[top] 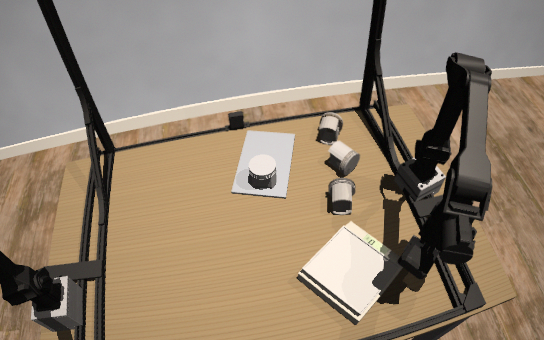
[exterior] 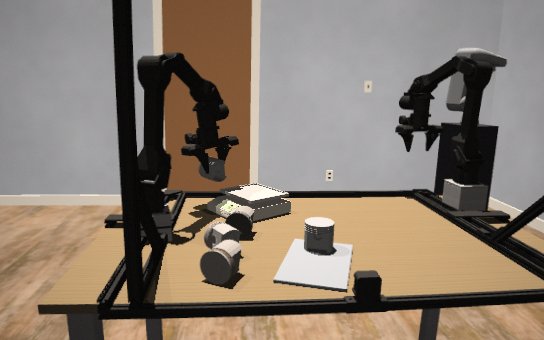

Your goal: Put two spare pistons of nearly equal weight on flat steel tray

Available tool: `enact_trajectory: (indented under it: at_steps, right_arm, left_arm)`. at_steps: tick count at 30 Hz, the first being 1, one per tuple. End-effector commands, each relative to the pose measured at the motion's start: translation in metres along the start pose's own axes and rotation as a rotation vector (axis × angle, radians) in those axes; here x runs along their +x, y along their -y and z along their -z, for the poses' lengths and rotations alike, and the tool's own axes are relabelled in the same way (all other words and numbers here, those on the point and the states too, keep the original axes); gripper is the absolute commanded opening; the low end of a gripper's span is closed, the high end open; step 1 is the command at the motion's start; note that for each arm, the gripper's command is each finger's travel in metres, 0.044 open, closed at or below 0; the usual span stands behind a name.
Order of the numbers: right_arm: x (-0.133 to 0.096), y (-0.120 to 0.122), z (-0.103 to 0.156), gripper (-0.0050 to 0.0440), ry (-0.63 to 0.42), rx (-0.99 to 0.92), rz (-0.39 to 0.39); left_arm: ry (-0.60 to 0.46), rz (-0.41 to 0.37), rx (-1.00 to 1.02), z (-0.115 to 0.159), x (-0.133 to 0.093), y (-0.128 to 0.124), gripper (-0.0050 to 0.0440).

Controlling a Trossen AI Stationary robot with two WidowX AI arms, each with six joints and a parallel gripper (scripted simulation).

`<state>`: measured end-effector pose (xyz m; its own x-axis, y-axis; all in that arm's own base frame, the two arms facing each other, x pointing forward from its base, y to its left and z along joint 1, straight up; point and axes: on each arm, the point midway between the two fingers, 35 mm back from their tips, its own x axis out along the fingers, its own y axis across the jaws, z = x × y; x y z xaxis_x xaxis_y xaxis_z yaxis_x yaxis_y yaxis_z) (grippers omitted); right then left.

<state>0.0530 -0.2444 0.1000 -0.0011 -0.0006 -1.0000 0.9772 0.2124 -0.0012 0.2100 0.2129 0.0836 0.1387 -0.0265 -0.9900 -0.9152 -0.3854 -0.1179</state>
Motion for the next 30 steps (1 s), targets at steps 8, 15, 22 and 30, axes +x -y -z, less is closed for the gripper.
enact_trajectory:
  at_steps: [8,15,22,30]
  right_arm:
    - [0.000,0.000,0.000,0.0440,0.000,0.000,-0.001]
    - [0.000,0.000,0.000,0.0440,0.000,0.000,-0.001]
    - [0.000,0.000,0.000,0.0440,0.000,0.000,-0.001]
    - [0.000,0.000,0.000,0.0440,0.000,0.000,-0.001]
  left_arm:
    - [0.007,-0.007,0.279,0.049,-0.019,0.011,0.0158]
    - [0.005,-0.022,0.412,0.073,-0.025,0.015,0.0158]
    - [0.001,-0.042,0.597,0.106,-0.034,0.020,0.0158]
    - [-0.002,-0.060,0.756,0.112,-0.036,0.021,0.0158]
